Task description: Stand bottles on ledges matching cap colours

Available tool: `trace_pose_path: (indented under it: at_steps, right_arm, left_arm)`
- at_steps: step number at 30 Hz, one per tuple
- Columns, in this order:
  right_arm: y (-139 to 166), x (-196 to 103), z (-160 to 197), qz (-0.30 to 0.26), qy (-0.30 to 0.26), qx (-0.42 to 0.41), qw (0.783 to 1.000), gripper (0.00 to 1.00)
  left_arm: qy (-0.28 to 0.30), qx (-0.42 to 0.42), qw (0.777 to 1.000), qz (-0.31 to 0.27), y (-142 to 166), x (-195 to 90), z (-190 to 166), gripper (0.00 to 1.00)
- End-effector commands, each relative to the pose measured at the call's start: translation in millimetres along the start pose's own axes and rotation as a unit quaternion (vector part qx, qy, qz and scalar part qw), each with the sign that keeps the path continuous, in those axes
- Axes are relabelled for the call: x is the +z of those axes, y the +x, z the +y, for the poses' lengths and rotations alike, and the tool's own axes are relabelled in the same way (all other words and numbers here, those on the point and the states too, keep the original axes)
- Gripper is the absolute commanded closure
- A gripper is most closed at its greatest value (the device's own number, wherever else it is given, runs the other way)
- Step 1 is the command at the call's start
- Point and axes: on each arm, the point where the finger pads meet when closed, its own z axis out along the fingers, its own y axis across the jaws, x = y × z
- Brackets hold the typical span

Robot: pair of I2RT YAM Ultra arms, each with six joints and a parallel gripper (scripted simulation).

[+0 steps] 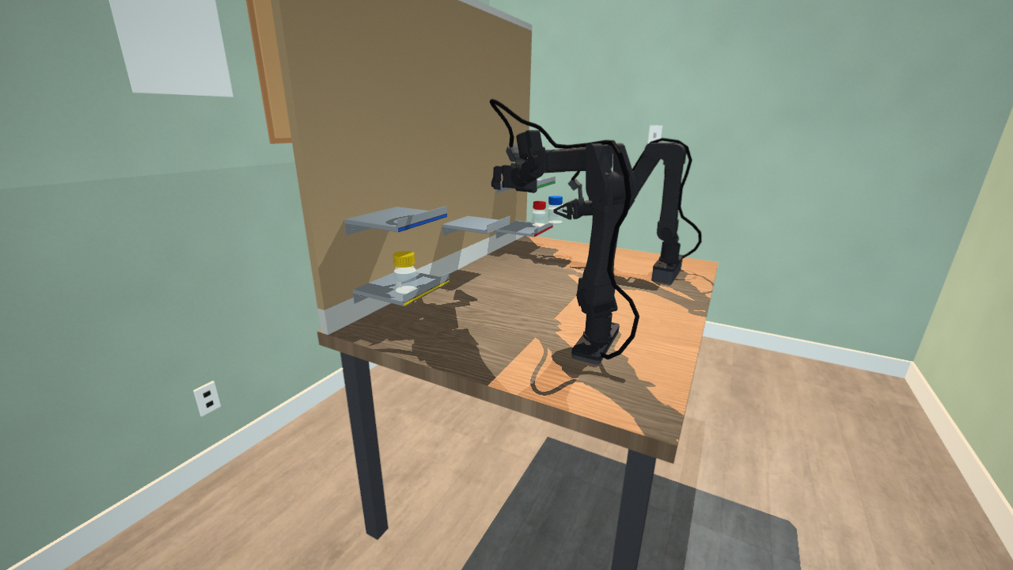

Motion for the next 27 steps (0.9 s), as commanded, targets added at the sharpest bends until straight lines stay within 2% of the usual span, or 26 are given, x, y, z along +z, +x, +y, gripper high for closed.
trace_pose_path:
  at_steps: [1,3,6,9,27]
  right_arm:
    - [-22.1,-2.3,-0.1,-0.034,0.0,0.001,0.999,0.5]
    - [-22.1,-2.3,-0.1,-0.034,0.0,0.001,0.999,0.5]
    - [-22.1,-2.3,-0.1,-0.034,0.0,0.001,0.999,0.5]
    - [-22.1,-2.3,-0.1,-0.034,0.0,0.001,0.999,0.5]
    - [-22.1,-2.3,-0.1,-0.034,0.0,0.001,0.999,0.5]
  left_arm:
    - [0.04,0.023,0.998,-0.037,-31.2,20.8,-65.3,0.0]
    - [0.07,0.036,0.996,-0.035,-28.8,26.2,-104.5,0.0]
    - [0.101,0.049,0.993,-0.032,-24.2,29.8,-145.5,0.0]
    - [0.116,0.057,0.991,-0.03,-20.8,30.6,-165.5,0.0]
    - [0.127,0.06,0.989,-0.033,-22.6,26.9,-174.3,0.0]
